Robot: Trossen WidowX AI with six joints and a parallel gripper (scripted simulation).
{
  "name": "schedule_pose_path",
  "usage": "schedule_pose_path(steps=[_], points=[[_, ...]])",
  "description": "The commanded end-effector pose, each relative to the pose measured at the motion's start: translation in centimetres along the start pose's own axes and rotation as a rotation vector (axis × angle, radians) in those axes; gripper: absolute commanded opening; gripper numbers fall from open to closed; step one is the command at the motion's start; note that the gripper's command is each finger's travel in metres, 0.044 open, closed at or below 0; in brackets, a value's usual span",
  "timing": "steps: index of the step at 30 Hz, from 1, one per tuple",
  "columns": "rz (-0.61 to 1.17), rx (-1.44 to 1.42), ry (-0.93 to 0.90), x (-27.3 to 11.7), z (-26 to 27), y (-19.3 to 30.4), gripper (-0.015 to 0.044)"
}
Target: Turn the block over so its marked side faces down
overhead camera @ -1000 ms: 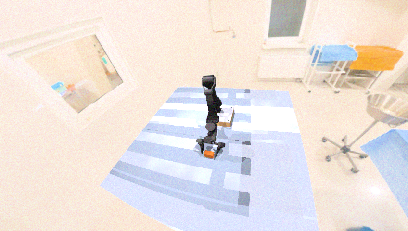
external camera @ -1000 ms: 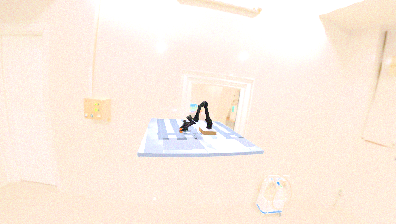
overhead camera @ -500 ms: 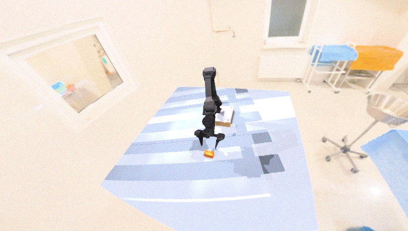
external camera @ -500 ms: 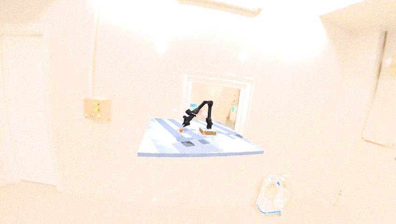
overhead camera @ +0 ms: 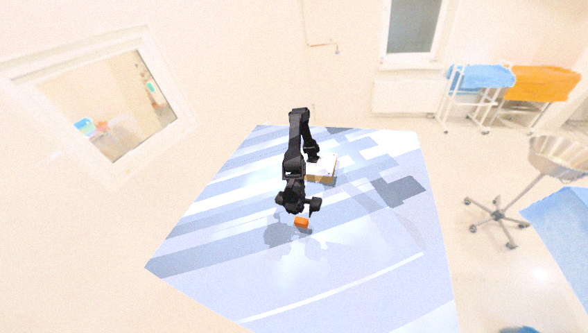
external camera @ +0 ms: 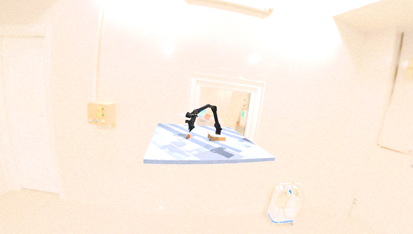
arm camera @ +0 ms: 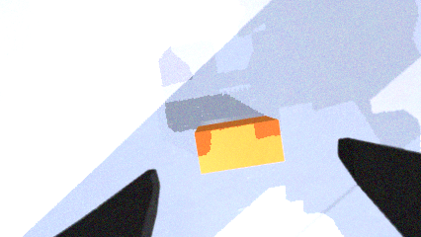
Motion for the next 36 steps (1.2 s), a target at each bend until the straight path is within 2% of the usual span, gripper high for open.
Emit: schedule_pose_path(steps=[1, 8, 10, 14, 36], points=[[0.084, 0.007, -0.021, -0.5, -0.2, -0.8, 0.044], [0.239, 0.013, -0.055, -1.5, -0.5, -1.4, 0.044], [0.239, 0.013, -0.055, -1.3, -0.5, -1.4, 0.044], [0.239, 0.013, -0.055, 1.7, -0.3, -0.6, 0.044], [0.239, 0.013, -0.055, 5.3, -0.1, 0.2, 0.044]])
Point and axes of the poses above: the point midway between the two fingers, 35 mm back from their tips, its own x axis out along the fingers, its own z axis across the jaws, y = z × x, the point moved 2 cm from there along -x, back along the fingers, and after that the axes turned 11 degrees about -x, right-handed, at the moved point
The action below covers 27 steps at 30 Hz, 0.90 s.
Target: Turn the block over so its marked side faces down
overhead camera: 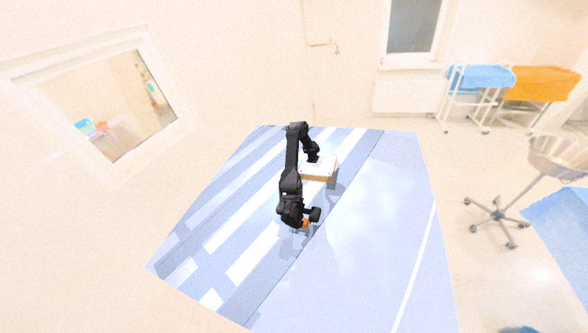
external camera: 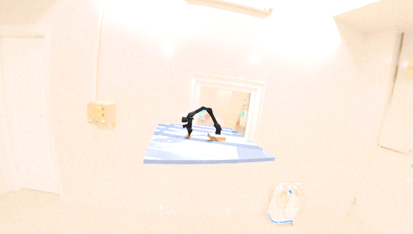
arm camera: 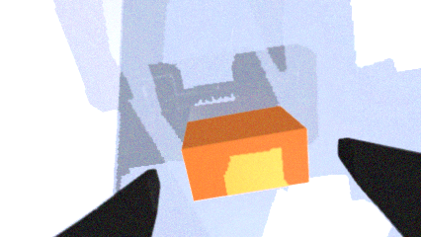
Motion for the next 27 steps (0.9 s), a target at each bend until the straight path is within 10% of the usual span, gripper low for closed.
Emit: schedule_pose_path(steps=[1, 9, 15, 27], points=[[0.003, -0.002, -0.003, 0.6, 0.0, 0.1, 0.044], [0.003, -0.002, -0.003, 1.7, 0.0, 0.2, 0.044], [0.003, -0.002, -0.003, 1.7, 0.0, 0.2, 0.0282], [0.003, -0.002, -0.003, 1.7, 0.0, 0.2, 0.0202]])
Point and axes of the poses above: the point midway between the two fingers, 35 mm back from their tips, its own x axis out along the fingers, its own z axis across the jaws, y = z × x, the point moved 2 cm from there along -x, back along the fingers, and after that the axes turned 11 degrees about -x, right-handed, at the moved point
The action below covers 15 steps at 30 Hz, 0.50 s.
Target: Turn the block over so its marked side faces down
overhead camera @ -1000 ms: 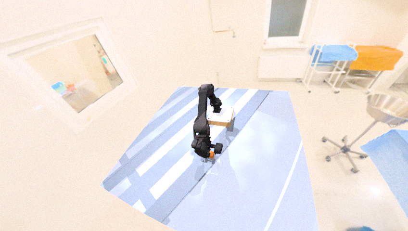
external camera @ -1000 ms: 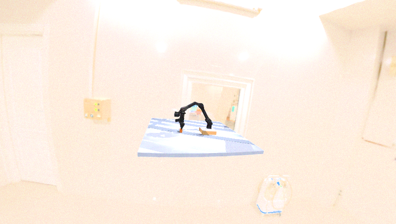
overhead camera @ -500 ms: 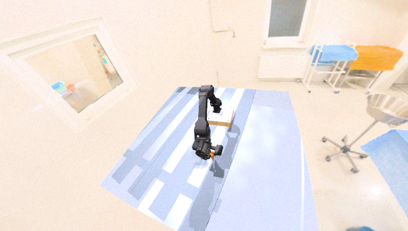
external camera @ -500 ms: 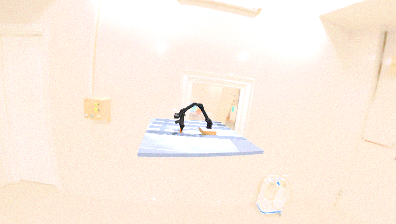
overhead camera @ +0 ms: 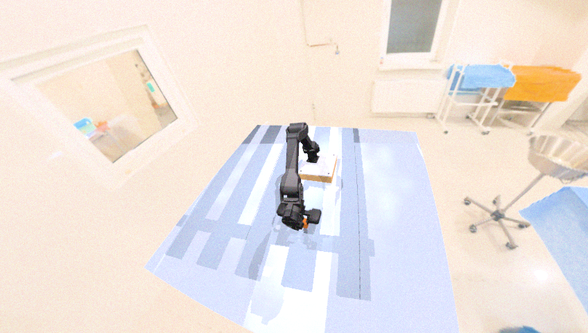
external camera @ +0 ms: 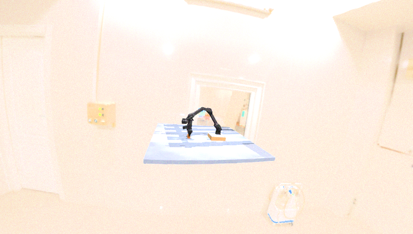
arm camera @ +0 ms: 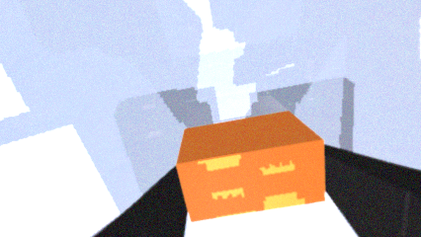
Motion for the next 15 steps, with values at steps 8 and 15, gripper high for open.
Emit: schedule_pose_path(steps=[8, 15], points=[[-0.001, -0.003, -0.003, 0.0, 0.0, 0.0, 0.0149], [-0.001, -0.003, -0.003, -2.8, 0.0, 0.0, 0.0]])
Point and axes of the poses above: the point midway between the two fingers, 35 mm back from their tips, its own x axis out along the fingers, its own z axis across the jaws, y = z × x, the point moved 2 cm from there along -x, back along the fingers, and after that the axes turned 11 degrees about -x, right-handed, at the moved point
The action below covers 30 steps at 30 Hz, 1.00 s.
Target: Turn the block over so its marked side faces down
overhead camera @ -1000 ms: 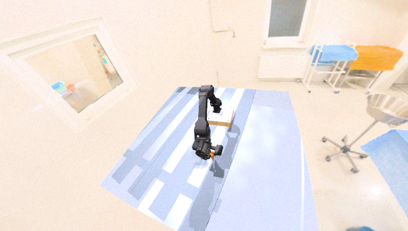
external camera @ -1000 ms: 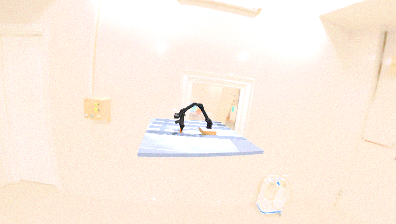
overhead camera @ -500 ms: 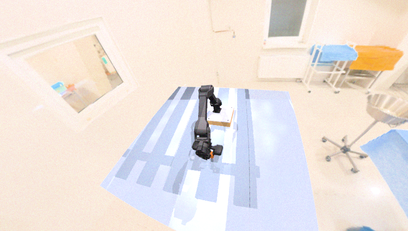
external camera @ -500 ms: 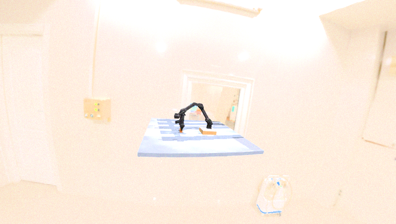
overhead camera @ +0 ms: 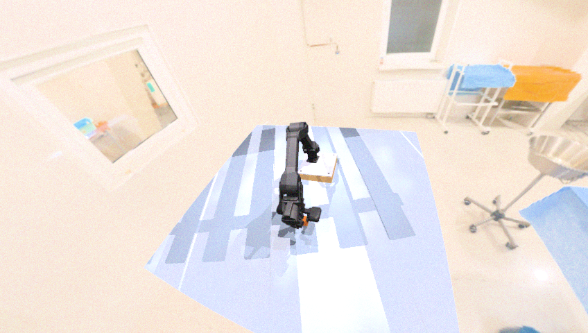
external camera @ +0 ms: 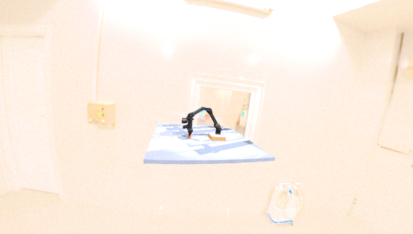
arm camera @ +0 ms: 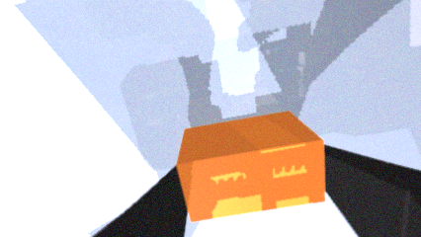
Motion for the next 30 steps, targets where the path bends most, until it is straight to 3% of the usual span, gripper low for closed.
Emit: schedule_pose_path(steps=[1, 30], points=[[-0.027, -0.001, -0.002, -1.9, 0.0, -0.4, 0.0], [-0.361, -0.005, 0.065, -0.5, 0.2, -0.2, 0.0]])
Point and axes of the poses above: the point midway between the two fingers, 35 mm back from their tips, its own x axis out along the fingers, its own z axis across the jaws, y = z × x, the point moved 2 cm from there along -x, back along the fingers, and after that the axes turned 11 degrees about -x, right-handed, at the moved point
